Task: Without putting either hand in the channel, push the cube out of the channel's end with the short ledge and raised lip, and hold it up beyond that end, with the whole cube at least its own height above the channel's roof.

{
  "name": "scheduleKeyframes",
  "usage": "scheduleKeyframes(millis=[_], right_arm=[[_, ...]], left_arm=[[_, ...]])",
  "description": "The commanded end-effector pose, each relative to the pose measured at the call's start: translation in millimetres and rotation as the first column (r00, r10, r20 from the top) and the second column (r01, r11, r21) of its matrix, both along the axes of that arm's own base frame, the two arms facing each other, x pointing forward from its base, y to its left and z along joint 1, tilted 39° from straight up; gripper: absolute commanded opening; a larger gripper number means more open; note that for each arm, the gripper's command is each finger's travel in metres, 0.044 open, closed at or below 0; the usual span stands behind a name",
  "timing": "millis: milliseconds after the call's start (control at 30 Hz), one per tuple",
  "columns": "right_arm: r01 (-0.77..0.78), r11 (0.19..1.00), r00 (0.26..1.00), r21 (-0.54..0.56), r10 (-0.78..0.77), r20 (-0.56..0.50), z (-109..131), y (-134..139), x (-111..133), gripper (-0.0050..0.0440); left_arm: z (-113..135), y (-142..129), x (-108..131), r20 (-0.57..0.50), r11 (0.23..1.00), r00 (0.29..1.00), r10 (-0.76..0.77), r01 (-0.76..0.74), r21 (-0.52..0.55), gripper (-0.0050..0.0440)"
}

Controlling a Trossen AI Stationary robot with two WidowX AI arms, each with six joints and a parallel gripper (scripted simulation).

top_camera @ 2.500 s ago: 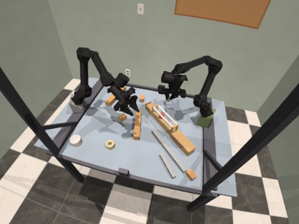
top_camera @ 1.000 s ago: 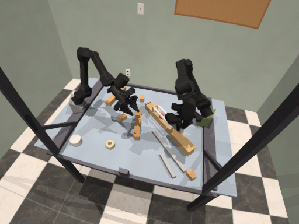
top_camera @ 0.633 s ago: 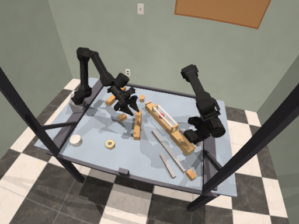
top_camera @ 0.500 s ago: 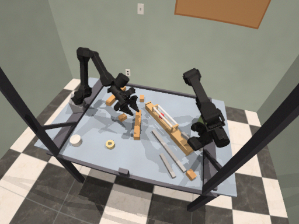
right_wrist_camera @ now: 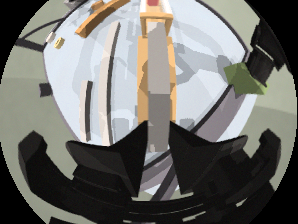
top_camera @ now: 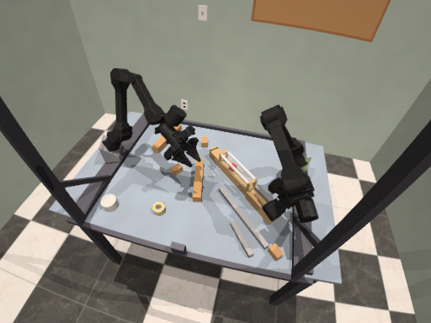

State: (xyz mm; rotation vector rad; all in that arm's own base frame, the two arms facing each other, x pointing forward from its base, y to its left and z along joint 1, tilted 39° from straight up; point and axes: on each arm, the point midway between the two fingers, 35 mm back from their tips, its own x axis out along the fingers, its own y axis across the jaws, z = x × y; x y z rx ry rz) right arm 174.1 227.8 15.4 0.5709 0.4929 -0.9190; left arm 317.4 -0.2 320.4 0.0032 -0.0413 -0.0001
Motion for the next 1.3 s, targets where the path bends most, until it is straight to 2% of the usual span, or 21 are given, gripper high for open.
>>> scheduleKeyframes(millis=[0, 333, 1267], right_arm=[[-0.001, 1.0, 1.0, 0.009, 0.0, 0.012, 10.2, -3.4, 2.2, 0.0], [0.001, 1.0, 1.0, 0.004, -0.001, 0.01, 10.3, -5.8, 2.0, 0.0], [0.0, 1.0, 1.0, -0.004, 0.0, 0.008, -8.7, -16.2, 12.0, 0.0]], left_arm=[[8.8, -0.4, -2.3, 0.024, 1.0, 1.0, -0.001, 0.001, -0.003, 0.0327], [8.8, -0.4, -2.3, 0.024, 1.0, 1.0, -0.001, 0.001, -0.003, 0.0327], [8.8, -0.4, -2.3, 0.024, 1.0, 1.0, -0.001, 0.001, -0.003, 0.0327]])
